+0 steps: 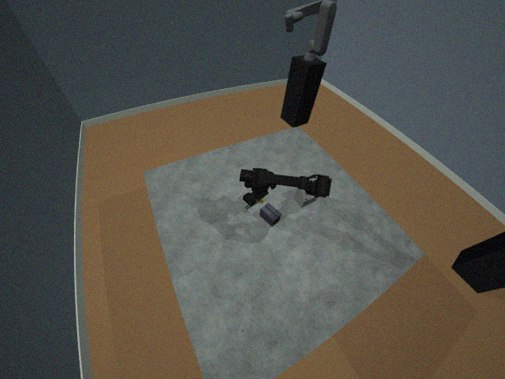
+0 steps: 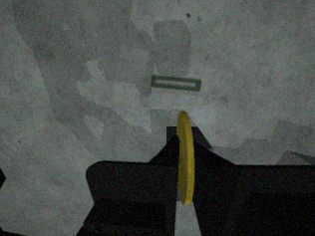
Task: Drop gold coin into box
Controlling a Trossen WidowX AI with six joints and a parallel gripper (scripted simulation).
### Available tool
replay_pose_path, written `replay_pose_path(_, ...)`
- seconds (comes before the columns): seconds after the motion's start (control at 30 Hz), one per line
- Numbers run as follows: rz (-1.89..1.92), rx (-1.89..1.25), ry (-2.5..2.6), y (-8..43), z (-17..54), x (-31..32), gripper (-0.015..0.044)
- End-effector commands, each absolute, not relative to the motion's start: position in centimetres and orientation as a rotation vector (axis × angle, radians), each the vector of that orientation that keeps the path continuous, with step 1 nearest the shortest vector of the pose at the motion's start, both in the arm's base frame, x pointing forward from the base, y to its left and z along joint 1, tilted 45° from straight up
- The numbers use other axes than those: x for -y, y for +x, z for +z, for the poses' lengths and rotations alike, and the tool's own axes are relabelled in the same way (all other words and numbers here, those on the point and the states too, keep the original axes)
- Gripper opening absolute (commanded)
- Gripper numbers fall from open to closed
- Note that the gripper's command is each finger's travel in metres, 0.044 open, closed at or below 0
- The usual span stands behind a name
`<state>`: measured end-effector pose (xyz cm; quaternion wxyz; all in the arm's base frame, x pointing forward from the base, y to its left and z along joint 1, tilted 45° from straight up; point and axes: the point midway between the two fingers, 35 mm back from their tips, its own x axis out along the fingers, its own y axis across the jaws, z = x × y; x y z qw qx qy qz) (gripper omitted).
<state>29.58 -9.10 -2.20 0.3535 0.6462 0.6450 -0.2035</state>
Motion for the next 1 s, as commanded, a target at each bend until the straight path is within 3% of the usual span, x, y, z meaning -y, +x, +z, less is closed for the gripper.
replay_pose_path(0.0,-0.524,-1.657,1.678,29.3,-1.2,8.4,0.0000)
replay_pose_path(0.97,-0.520,-1.662,1.681,26.2,2.7,3.3,0.0000)
